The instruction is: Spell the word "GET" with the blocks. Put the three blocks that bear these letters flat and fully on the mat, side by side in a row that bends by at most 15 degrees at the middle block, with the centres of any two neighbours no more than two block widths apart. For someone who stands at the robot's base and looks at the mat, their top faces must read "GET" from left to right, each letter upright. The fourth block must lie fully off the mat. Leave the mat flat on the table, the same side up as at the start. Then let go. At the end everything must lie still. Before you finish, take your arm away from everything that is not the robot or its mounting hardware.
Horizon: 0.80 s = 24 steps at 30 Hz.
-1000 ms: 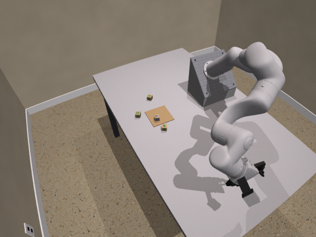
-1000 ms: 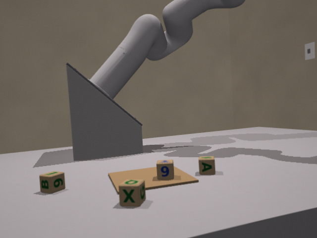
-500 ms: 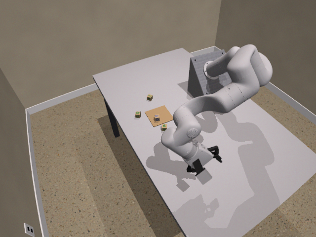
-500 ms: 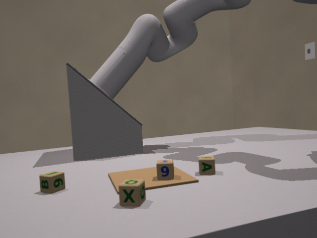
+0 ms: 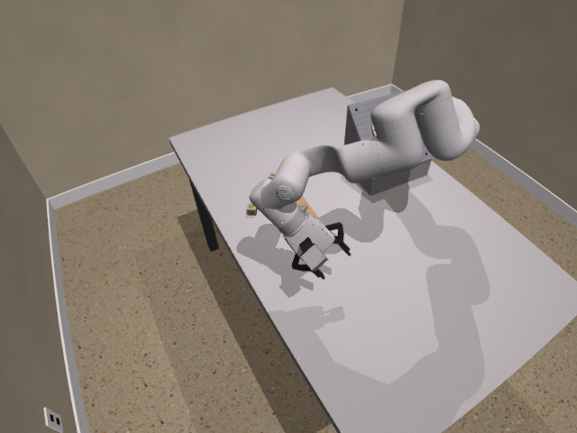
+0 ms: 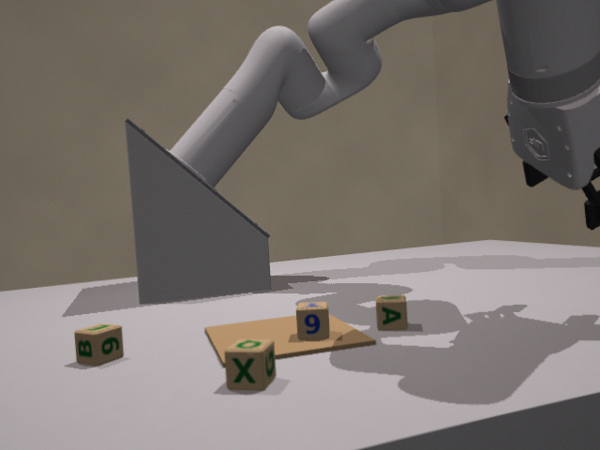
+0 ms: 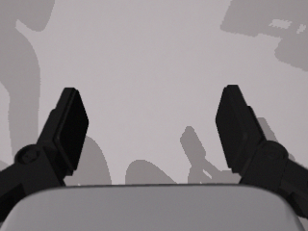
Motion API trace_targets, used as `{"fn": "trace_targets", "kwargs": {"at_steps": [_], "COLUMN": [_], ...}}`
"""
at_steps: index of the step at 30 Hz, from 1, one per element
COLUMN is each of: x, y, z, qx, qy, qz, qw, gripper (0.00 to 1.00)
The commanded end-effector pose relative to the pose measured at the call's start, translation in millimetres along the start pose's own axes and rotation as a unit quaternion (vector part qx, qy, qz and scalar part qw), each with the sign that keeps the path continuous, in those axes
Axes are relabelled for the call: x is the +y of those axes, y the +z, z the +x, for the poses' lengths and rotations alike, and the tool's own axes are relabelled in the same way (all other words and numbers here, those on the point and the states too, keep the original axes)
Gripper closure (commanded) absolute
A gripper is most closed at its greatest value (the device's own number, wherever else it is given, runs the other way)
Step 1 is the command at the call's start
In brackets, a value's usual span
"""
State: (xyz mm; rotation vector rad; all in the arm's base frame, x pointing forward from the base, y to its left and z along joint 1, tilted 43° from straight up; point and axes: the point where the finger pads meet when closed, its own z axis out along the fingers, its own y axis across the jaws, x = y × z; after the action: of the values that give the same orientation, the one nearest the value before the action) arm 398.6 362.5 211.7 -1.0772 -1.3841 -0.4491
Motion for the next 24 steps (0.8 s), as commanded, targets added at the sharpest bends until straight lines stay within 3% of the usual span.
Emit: {"fn": "trace_targets", "kwargs": {"at_steps": [1, 5, 7, 11, 14, 16, 20, 24], "x": [1, 0, -4, -9, -18, -18, -29, -34], "y": [-27, -39, -61, -79, -101, -101, -118, -125], "z": [-34, -50, -81, -107, -138, -138, -164, -175], "qx": [0.033, 0.046, 0.068, 0.084, 0.100, 0.100, 0.109, 0.112], "qy": [-0.042, -0.056, -0.083, -0.109, -0.139, -0.139, -0.167, -0.178], "qz": [-0.024, -0.039, -0.071, -0.102, -0.145, -0.145, -0.186, -0.205], "qw": [0.998, 0.997, 0.992, 0.985, 0.974, 0.974, 0.962, 0.956], "gripper": [0.00, 0.00, 0.00, 0.00, 0.00, 0.00, 0.00, 0.00]}}
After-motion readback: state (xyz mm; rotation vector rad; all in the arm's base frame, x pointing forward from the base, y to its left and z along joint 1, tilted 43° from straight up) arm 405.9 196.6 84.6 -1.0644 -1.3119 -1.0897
